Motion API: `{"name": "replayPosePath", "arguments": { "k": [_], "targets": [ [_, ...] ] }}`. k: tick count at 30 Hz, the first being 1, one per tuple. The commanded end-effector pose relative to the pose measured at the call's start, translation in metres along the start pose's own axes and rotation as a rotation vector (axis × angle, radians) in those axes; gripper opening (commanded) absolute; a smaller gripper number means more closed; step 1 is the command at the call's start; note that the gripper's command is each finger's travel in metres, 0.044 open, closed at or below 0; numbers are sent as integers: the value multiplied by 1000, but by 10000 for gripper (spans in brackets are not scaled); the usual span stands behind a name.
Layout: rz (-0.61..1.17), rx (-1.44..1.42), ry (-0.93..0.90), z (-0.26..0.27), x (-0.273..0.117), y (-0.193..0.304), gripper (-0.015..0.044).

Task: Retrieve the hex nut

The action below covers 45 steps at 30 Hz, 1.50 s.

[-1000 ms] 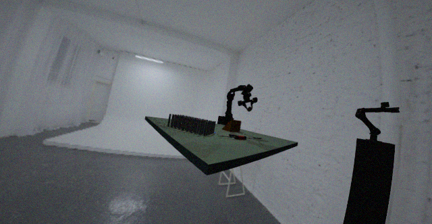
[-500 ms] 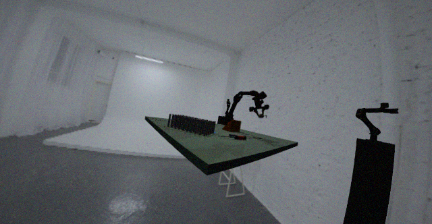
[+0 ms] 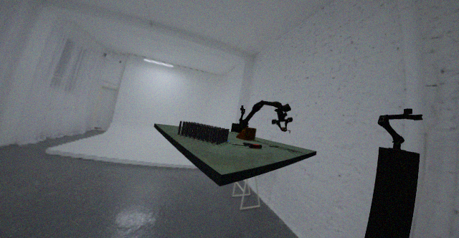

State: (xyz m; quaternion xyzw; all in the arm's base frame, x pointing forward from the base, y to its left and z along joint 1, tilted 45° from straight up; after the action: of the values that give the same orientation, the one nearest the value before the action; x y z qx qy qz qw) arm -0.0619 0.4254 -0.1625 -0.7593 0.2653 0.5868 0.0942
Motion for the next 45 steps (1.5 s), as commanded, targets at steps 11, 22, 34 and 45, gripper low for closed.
{"name": "replayPosePath", "arguments": {
  "k": [11,22,34,45],
  "targets": [
    [-13,18,-15,2,3,-3,0],
    [-14,18,-15,2,12,0,0],
    [-14,18,-15,1,23,2,0],
    [-14,18,-15,1,32,5,0]
  ]
}}
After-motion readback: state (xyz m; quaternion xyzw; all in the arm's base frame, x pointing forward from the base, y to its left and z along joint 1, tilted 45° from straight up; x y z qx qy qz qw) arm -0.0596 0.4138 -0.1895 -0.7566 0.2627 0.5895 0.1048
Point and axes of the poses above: the point midway between the two fingers, 35 mm back from their tips, its own x axis out along the fingers, its own z axis across the jaws, y = z × x, the point moved 5 cm from there along -x, back along the fingers, and after that the axes turned 14 degrees about -x, right-handed, at the moved point
